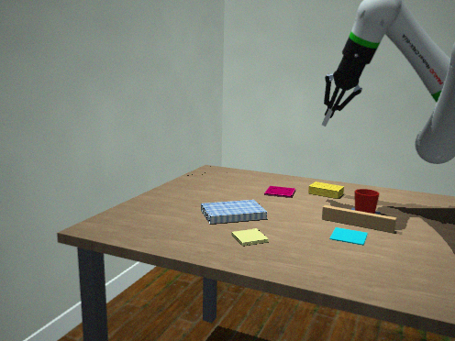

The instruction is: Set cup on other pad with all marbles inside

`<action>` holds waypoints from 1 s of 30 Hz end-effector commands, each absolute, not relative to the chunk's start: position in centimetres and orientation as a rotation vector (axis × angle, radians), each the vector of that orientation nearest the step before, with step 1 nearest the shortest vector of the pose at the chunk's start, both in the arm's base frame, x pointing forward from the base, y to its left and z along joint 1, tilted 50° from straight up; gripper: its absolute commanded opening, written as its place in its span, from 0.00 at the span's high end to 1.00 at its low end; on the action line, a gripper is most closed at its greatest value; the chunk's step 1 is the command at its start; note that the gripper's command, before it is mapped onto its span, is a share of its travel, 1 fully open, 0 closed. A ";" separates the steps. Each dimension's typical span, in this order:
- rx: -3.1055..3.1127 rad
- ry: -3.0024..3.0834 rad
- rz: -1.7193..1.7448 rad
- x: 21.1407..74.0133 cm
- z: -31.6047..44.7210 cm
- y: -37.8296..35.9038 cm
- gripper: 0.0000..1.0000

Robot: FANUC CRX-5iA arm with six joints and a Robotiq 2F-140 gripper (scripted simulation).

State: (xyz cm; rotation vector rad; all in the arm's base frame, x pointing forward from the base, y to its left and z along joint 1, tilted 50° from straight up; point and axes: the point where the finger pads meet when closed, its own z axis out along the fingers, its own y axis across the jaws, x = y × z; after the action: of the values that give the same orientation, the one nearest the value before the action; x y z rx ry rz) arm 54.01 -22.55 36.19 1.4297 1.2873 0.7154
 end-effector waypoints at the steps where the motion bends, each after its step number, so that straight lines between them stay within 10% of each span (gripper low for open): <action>1: 1.530 1.362 0.748 55.6 29.7 -20.5 1.00; 30: 1.793 1.611 0.773 55.4 13.6 -11.7 1.00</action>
State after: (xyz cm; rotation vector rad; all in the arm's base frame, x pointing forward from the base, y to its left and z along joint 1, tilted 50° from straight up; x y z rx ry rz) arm 55.42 -11.84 13.75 1.7901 1.6078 0.7732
